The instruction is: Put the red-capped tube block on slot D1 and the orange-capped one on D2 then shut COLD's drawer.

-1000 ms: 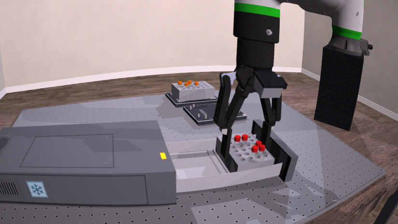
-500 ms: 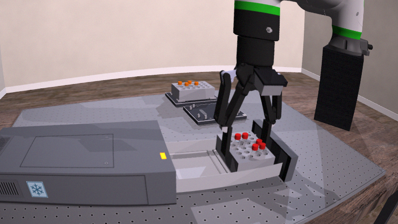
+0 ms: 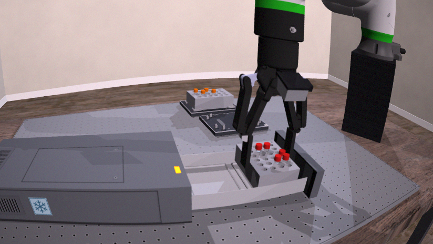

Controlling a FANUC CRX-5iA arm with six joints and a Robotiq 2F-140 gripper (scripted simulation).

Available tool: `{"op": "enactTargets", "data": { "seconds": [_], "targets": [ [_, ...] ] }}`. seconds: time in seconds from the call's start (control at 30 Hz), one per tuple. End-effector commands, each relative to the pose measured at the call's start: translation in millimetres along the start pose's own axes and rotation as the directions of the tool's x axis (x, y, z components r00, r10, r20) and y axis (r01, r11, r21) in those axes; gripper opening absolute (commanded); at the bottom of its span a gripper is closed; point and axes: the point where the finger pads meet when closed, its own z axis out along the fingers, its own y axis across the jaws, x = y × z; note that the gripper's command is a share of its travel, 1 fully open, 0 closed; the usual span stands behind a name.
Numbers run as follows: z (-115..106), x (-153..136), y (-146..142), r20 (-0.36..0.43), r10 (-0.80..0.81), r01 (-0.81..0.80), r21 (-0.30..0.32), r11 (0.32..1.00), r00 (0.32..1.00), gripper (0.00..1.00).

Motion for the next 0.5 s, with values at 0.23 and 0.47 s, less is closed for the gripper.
{"op": "enactTargets", "data": {
  "seconds": [0.23,0.47],
  "targets": [
    [-13.6,0.3,0.8,-0.001,0.0,0.0,-0.002,1.0,1.0,0.1],
    [-20.2,0.3,0.8,-0.001,0.0,0.0,-0.002,1.0,1.0,0.1]
  ]
}}
